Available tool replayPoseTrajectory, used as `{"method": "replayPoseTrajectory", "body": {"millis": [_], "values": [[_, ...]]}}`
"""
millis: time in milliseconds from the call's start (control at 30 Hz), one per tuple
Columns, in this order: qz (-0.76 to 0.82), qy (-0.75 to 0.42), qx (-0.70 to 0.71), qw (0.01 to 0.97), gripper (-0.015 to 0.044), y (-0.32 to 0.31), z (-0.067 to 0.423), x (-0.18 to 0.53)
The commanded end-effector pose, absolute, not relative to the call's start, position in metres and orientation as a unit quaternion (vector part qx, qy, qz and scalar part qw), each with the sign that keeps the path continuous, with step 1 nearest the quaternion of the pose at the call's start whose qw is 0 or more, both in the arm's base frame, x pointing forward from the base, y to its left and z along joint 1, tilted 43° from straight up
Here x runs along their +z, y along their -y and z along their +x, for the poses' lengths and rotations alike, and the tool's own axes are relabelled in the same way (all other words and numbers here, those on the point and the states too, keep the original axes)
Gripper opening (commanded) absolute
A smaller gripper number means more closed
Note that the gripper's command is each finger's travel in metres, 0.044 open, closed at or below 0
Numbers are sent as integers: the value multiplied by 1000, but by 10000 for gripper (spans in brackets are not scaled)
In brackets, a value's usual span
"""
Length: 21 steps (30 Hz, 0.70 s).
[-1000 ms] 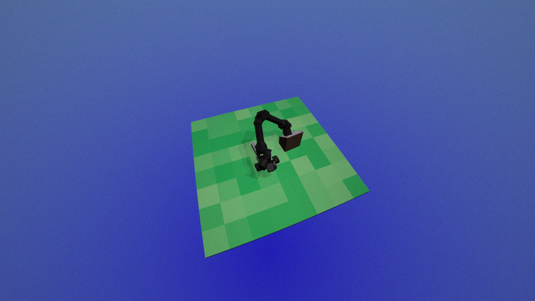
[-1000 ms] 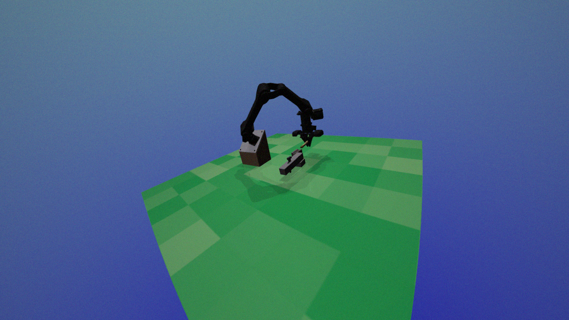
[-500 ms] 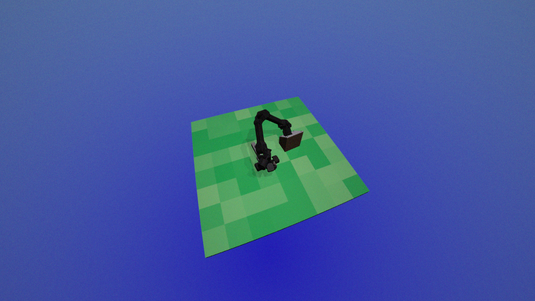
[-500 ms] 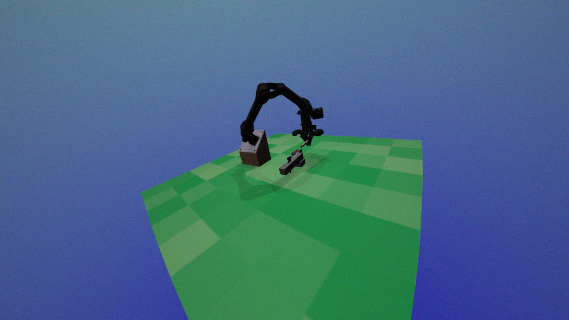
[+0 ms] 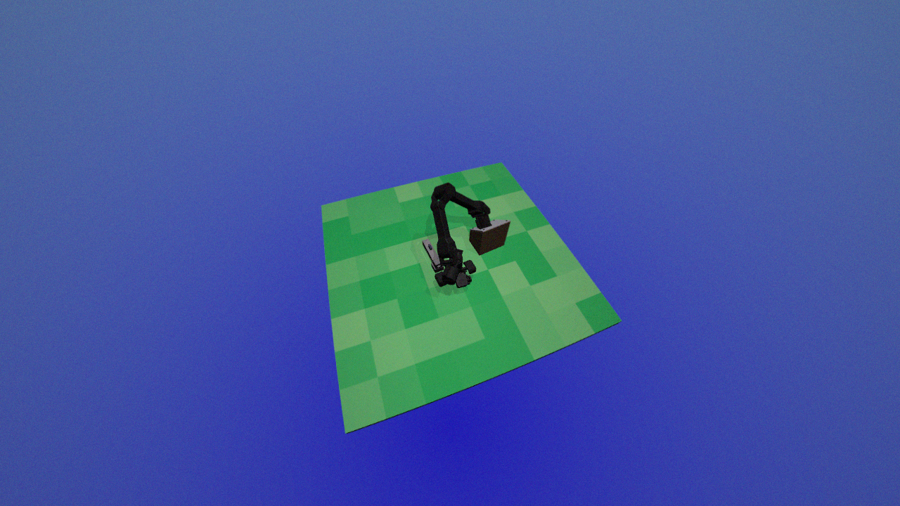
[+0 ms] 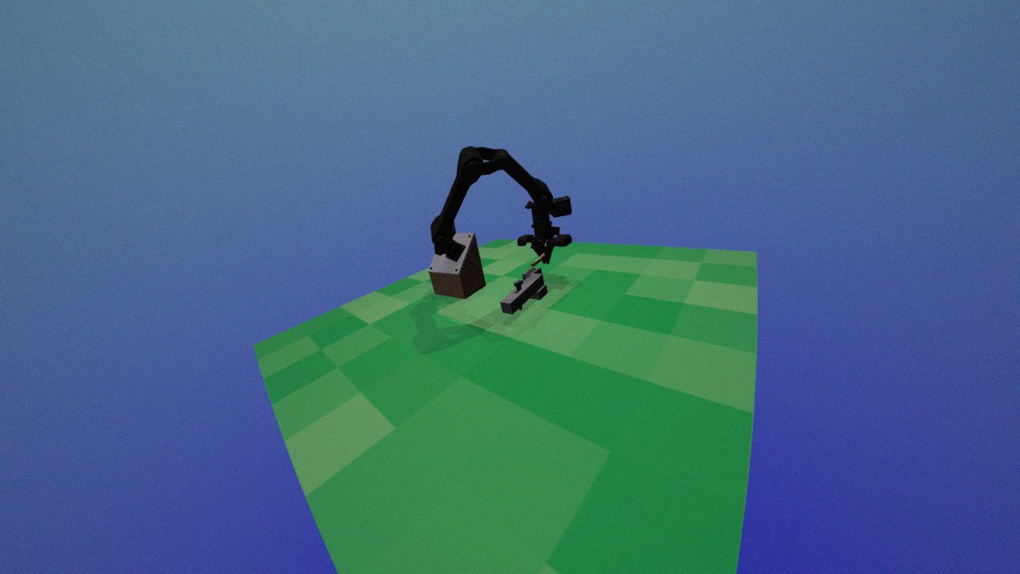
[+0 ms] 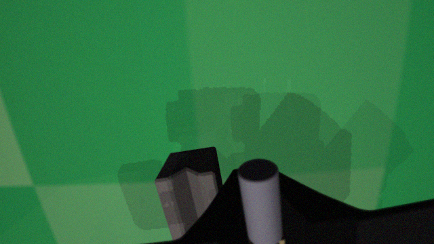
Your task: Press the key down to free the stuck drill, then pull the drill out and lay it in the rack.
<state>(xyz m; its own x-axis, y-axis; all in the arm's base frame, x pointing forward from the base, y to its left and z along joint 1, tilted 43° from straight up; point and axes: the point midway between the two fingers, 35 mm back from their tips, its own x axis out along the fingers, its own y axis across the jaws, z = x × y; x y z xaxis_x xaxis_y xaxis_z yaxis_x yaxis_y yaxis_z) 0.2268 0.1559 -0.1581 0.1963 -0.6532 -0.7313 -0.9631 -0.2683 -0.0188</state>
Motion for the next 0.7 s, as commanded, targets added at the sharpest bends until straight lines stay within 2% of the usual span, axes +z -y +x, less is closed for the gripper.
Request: {"method": "replayPoseTrajectory", "body": {"millis": [0,667], "values": [[-732,-550,313,254,0,-156,220,-159],[-731,-550,314,253,0,-153,183,-165]]}}
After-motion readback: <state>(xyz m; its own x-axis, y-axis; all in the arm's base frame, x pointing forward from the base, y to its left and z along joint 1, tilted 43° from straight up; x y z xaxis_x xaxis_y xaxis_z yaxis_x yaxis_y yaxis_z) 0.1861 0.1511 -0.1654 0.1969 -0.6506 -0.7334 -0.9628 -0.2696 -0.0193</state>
